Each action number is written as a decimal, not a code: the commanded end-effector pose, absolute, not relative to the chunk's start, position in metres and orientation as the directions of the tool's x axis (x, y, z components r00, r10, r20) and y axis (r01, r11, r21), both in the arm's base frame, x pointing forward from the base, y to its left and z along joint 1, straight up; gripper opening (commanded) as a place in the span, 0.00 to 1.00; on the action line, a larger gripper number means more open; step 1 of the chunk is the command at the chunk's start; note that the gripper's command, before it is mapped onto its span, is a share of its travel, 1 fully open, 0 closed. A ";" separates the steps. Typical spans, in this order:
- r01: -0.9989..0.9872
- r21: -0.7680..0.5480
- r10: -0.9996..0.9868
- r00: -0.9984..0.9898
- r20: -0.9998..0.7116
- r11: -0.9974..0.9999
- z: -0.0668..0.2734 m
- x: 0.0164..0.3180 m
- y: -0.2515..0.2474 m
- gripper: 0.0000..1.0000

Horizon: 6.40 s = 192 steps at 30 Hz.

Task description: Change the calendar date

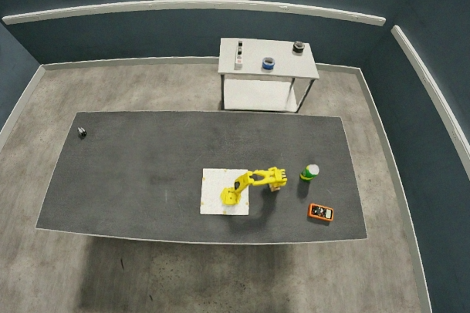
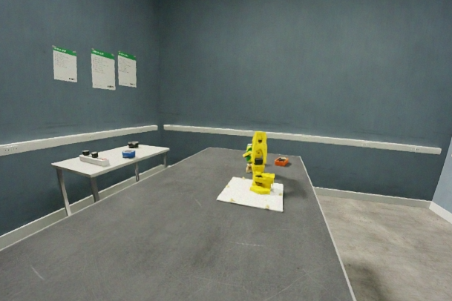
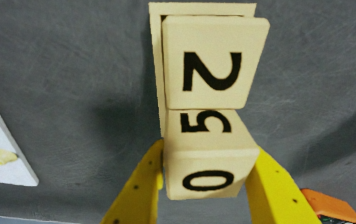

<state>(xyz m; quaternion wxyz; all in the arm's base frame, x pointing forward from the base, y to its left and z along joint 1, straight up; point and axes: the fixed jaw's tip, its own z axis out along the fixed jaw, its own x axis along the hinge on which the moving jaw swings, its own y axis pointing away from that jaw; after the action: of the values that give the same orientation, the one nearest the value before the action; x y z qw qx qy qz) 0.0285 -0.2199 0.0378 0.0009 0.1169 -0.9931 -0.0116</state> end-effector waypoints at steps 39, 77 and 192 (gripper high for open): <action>-0.233 0.026 -0.233 -0.972 -0.003 0.972 0.021 0.027 -0.217 0.00; -0.234 0.026 -0.234 -0.972 -0.003 0.972 0.017 0.027 -0.217 0.18; -0.172 -0.095 -0.175 -0.984 -0.029 0.981 0.098 0.093 -0.176 0.36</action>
<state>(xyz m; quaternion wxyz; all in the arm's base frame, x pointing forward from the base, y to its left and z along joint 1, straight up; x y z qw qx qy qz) 0.0795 -0.1903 0.0918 -0.0110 0.0976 -0.9944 0.0388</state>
